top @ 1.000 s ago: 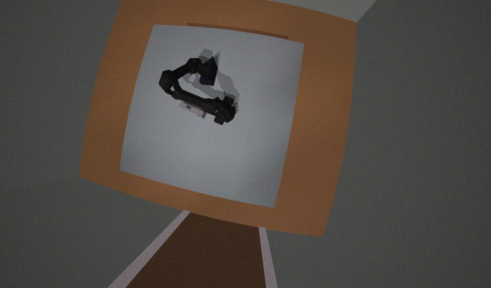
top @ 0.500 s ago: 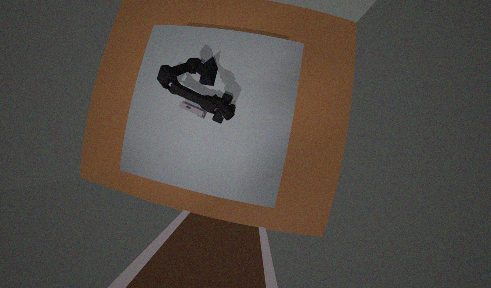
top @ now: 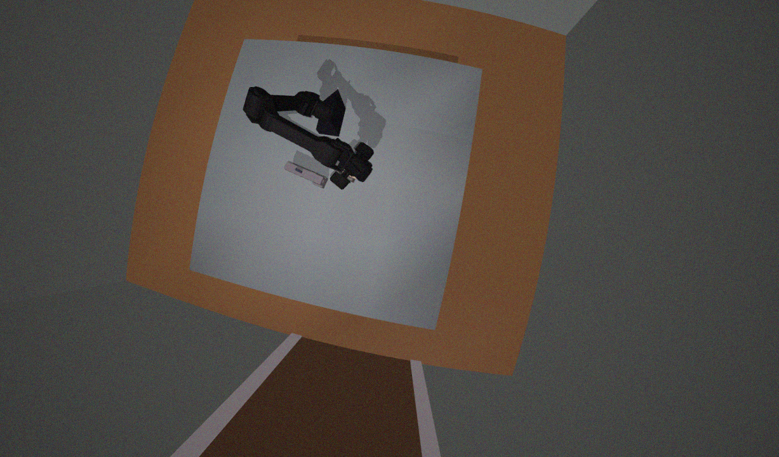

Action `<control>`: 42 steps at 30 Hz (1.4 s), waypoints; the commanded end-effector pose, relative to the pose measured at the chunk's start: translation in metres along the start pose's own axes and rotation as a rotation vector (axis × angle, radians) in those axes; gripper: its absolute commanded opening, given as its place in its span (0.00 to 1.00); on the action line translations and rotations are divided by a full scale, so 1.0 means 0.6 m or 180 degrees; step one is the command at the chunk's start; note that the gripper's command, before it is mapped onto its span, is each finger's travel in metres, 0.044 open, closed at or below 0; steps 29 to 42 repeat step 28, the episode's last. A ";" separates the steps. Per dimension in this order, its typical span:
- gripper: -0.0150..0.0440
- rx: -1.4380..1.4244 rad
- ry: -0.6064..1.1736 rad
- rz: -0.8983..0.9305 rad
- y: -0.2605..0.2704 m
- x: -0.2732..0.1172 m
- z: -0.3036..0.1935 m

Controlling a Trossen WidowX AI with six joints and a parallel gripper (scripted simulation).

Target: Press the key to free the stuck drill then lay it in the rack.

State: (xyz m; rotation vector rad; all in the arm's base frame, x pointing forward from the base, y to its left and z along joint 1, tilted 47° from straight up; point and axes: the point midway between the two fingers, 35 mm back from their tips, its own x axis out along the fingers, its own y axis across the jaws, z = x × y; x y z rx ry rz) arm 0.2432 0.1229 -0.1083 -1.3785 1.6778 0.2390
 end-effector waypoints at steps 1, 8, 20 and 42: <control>1.00 0.0956 -0.0358 -0.0050 0.032 -0.041 -0.005; 1.00 0.2881 -0.1036 0.0219 0.084 -0.112 -0.025; 1.00 0.5402 -0.1625 0.1522 0.165 -0.182 -0.077; 1.00 0.6485 -0.1505 0.2502 0.204 -0.202 -0.109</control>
